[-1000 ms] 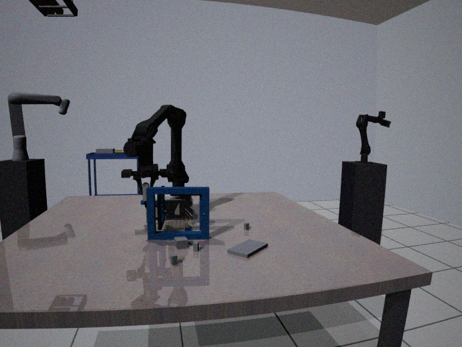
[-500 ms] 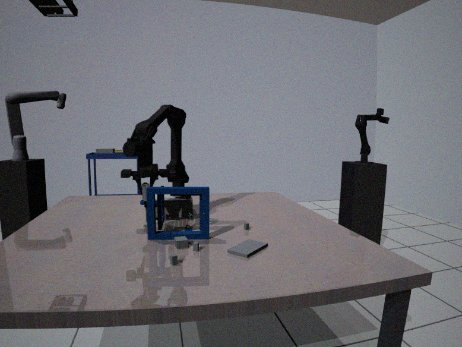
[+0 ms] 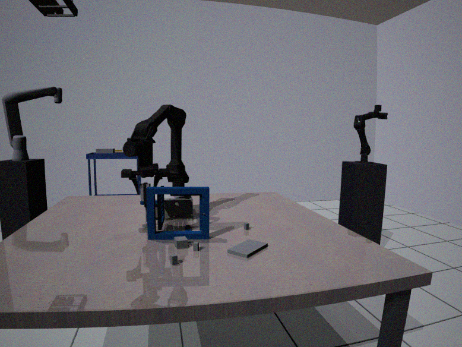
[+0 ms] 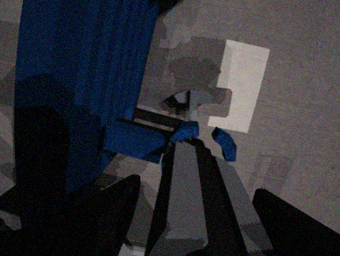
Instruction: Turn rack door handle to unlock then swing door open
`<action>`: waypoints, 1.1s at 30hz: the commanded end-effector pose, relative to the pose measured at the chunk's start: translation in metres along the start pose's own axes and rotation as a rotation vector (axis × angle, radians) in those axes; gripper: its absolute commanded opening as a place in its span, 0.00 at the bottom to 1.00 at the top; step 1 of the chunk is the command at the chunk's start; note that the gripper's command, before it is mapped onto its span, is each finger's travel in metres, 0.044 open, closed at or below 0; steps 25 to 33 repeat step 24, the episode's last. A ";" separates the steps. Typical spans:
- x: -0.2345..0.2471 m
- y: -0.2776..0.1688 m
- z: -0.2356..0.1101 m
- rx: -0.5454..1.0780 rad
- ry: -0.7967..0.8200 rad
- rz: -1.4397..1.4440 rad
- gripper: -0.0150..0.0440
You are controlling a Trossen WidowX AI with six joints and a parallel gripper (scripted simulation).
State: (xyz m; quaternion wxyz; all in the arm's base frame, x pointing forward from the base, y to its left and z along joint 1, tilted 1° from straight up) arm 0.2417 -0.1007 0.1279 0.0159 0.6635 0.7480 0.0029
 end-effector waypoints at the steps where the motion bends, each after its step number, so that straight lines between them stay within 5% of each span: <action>1: 0.000 0.001 -0.005 -0.005 0.003 -0.006 0.75; 33: -0.001 0.002 -0.038 -0.005 0.003 -0.006 0.75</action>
Point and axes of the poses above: the point midway between the two fingers, 35 mm back from their tips, its own z axis out along the fingers, its own x axis across the jaws, y = z × x, the point moved 4 cm from there along -z, back along the fingers, and after that the axes turned 7 degrees about z, right-handed, at the moved point
